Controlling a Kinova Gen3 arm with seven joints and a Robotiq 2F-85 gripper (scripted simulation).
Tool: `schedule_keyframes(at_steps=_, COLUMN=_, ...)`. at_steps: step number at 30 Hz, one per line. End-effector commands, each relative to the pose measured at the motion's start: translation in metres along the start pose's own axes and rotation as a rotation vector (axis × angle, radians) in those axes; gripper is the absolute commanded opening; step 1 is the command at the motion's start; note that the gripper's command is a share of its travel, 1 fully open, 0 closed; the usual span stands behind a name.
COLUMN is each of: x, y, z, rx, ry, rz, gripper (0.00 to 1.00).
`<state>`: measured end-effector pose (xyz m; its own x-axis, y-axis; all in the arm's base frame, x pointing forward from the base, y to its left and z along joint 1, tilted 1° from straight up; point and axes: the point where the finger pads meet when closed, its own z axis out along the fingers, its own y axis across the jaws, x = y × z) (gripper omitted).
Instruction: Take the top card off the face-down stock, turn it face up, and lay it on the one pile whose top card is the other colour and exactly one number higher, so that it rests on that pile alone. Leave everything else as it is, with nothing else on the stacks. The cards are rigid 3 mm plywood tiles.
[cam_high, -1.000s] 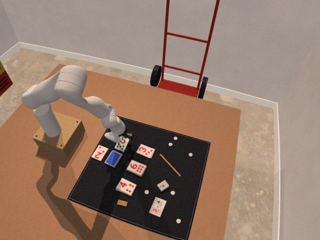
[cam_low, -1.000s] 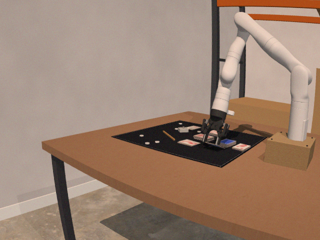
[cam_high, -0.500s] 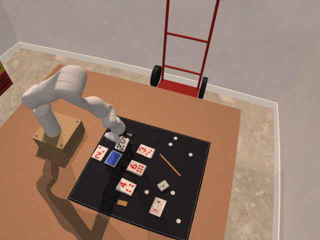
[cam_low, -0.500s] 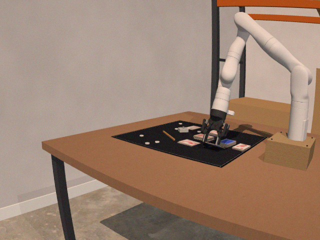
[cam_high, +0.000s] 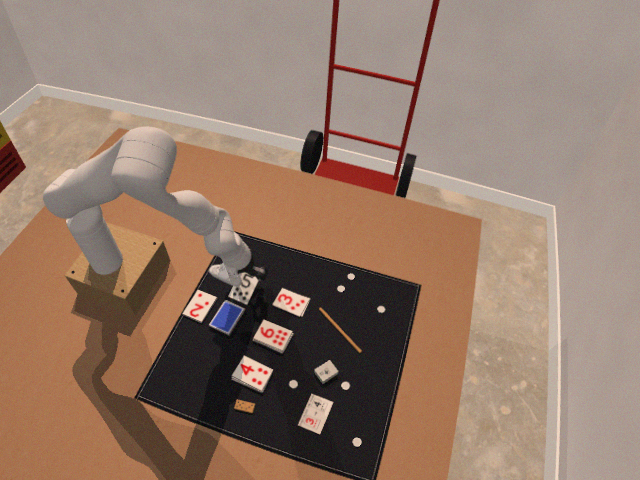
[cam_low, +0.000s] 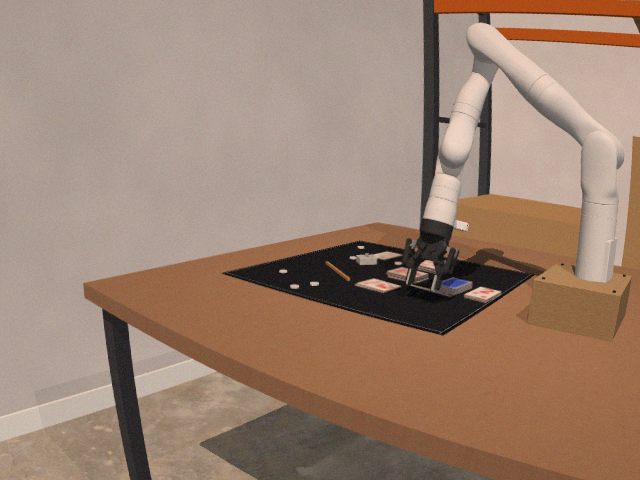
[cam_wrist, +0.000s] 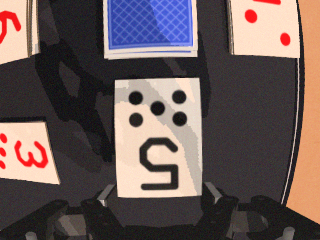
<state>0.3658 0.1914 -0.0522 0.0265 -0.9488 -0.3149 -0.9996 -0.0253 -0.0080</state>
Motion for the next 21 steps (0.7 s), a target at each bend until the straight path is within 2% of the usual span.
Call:
schedule_keyframes(at_steps=1, x=-0.003, y=0.000, z=0.001, rx=0.001, ry=0.010, rz=-0.009, gripper=0.71)
schedule_keyframes(at_steps=12, x=-0.005, y=0.000, z=0.008, rx=0.001, ry=0.096, rz=-0.009, gripper=0.71)
schedule_keyframes(at_steps=14, x=-0.005, y=0.000, z=0.008, rx=0.001, ry=0.096, rz=-0.009, gripper=0.71)
schedule_keyframes(at_steps=21, x=-0.005, y=0.000, z=0.015, rx=0.001, ry=0.172, rz=-0.008, gripper=0.71)
